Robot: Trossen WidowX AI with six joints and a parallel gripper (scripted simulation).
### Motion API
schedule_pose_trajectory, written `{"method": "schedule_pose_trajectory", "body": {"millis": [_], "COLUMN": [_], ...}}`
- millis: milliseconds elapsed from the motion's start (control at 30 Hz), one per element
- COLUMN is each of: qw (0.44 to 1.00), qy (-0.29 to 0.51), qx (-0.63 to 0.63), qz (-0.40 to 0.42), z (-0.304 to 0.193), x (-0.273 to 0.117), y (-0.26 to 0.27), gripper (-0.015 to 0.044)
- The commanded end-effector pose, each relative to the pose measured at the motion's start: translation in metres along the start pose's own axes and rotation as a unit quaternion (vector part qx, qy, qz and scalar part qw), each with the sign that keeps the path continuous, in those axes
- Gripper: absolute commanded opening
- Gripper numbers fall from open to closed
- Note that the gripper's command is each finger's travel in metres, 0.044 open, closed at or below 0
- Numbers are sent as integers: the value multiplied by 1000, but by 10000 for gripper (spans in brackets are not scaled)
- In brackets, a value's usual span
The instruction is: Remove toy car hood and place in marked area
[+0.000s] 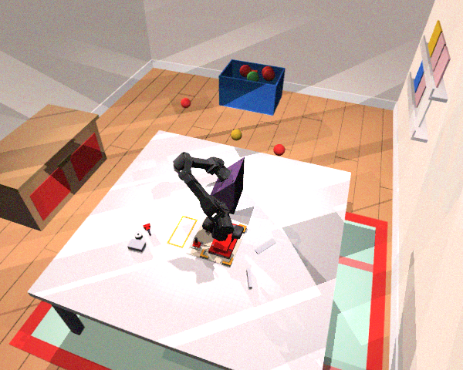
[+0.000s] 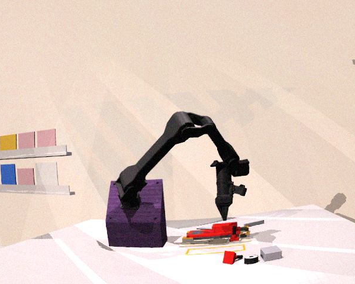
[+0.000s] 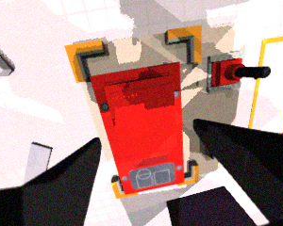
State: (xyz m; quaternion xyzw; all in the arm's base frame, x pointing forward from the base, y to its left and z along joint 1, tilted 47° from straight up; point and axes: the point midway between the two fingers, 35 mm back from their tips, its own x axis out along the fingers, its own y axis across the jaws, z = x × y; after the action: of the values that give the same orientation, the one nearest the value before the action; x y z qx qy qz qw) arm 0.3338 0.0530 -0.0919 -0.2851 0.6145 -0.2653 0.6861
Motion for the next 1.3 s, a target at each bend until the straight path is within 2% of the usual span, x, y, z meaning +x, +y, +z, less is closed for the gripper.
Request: {"method": "schedule_pose_trajectory", "body": {"millis": [0,1267], "qw": [1000,1000], "qy": [2,2], "qx": [-4,-4], "qz": [-4,-5], "z": [-2,-2], "x": [6,28], "y": [-1,-1], "gripper": [440,440]}}
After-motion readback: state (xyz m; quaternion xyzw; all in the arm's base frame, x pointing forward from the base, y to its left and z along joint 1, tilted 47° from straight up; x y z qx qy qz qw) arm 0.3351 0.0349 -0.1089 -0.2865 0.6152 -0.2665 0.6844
